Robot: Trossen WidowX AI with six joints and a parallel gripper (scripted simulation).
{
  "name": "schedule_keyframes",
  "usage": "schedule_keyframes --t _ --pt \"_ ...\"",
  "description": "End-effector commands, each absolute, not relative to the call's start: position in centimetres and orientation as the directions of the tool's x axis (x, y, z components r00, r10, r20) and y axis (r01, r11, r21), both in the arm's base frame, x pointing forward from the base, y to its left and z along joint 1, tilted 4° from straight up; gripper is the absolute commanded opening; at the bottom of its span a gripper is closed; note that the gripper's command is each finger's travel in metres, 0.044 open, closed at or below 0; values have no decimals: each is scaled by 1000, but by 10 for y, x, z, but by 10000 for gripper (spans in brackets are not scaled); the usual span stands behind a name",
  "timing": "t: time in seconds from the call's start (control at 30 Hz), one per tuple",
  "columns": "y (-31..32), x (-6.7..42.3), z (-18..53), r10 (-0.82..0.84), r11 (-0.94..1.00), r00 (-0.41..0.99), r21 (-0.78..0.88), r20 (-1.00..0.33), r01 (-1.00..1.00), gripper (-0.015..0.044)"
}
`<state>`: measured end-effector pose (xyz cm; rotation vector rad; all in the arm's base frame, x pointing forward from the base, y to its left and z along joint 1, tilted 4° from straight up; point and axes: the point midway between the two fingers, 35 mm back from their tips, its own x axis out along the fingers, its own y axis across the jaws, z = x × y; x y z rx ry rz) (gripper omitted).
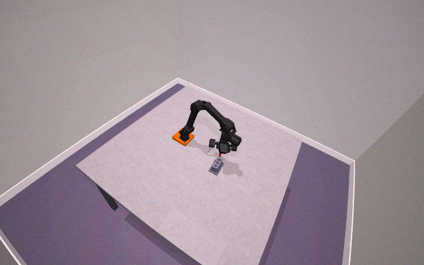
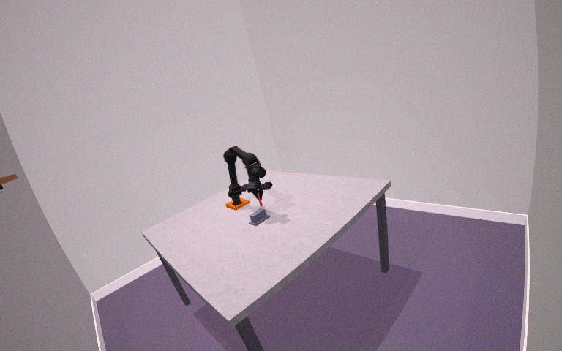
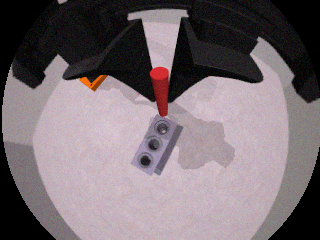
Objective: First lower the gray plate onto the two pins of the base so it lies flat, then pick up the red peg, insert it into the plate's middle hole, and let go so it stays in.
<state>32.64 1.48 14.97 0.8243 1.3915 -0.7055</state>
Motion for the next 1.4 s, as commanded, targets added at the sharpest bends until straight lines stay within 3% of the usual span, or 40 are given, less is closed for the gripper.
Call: schedule_keyframes --t 0.0,0.5,1.37 --pt "5 332 152 52 552 74 90 -996 829 0" --pt "-34 345 151 53 555 76 93 -996 827 0" --pt "-36 344 151 53 555 76 93 -996 827 0"
